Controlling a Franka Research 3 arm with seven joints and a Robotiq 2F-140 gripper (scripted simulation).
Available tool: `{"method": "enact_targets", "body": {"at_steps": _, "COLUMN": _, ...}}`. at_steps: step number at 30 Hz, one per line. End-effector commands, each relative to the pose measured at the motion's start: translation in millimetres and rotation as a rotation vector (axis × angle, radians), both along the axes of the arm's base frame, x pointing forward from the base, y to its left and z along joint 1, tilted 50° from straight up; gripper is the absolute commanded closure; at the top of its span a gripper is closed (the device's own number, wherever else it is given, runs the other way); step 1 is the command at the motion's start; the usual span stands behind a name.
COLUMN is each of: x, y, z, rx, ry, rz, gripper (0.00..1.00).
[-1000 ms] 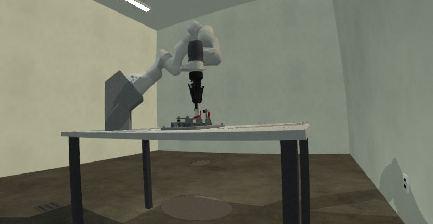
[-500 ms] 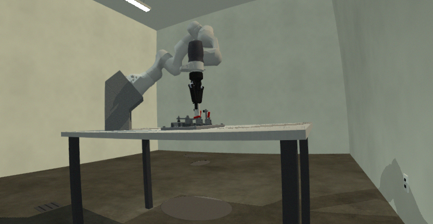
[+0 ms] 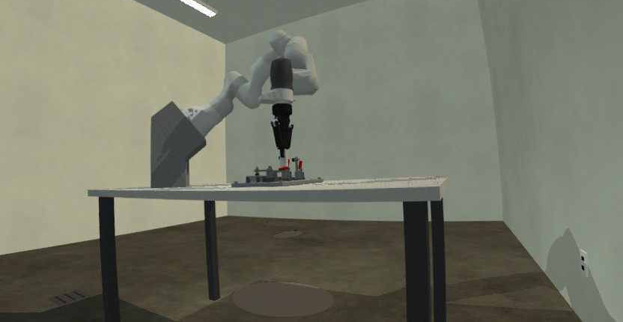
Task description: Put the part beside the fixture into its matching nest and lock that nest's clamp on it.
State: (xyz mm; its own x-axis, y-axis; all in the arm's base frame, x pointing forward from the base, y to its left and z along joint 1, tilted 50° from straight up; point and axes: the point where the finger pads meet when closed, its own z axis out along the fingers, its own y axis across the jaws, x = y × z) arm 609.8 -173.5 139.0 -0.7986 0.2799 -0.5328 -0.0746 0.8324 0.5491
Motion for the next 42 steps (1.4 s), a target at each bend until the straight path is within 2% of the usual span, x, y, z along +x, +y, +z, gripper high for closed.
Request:
{"method": "enact_targets", "body": {"at_steps": 1, "x": 1.7, "y": 0.1, "z": 0.1, "rx": -0.005, "ry": -0.003, "rz": 0.001, "gripper": 1.0}}
{"method": "enact_targets", "body": {"at_steps": 42, "x": 4.1, "y": 2.0, "z": -2.4, "rx": -0.005, "ry": -0.003, "rz": 0.001, "gripper": 1.0}}
